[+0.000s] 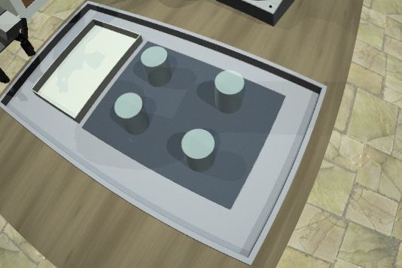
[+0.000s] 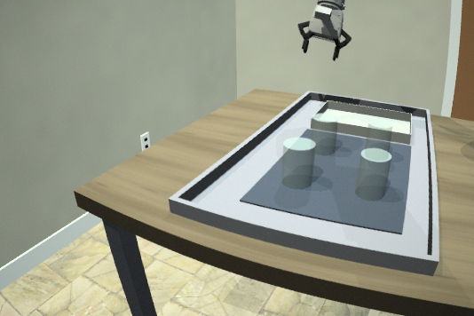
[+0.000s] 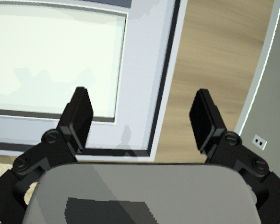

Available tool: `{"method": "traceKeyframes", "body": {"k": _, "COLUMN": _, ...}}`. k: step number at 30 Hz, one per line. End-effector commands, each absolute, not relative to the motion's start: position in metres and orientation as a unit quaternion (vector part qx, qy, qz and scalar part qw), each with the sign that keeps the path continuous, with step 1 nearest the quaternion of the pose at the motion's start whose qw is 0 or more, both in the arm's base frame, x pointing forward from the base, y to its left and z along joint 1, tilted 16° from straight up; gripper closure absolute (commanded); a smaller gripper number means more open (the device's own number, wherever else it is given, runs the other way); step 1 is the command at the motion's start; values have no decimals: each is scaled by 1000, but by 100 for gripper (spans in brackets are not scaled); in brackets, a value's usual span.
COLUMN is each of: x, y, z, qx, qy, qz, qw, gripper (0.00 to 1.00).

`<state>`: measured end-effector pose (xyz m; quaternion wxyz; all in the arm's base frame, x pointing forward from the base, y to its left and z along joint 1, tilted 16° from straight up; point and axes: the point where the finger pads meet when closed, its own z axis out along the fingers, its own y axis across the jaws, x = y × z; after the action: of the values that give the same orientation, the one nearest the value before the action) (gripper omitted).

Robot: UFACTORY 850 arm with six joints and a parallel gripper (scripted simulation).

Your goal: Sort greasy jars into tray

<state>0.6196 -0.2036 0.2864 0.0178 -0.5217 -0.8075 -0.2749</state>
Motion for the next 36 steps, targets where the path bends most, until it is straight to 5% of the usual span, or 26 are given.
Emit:
{"method": "traceKeyframes", "body": {"k": 1, "x": 620, "y": -204, "z": 288, "qx": -521, "qy": -808, "qz": -275, "qw": 17, "gripper": 0}}
{"method": "traceKeyframes", "body": {"k": 36, "x": 610, "y": -195, "z": 286, "qx": -515, "qy": -812, "qz": -273, "qw": 18, "gripper": 0}}
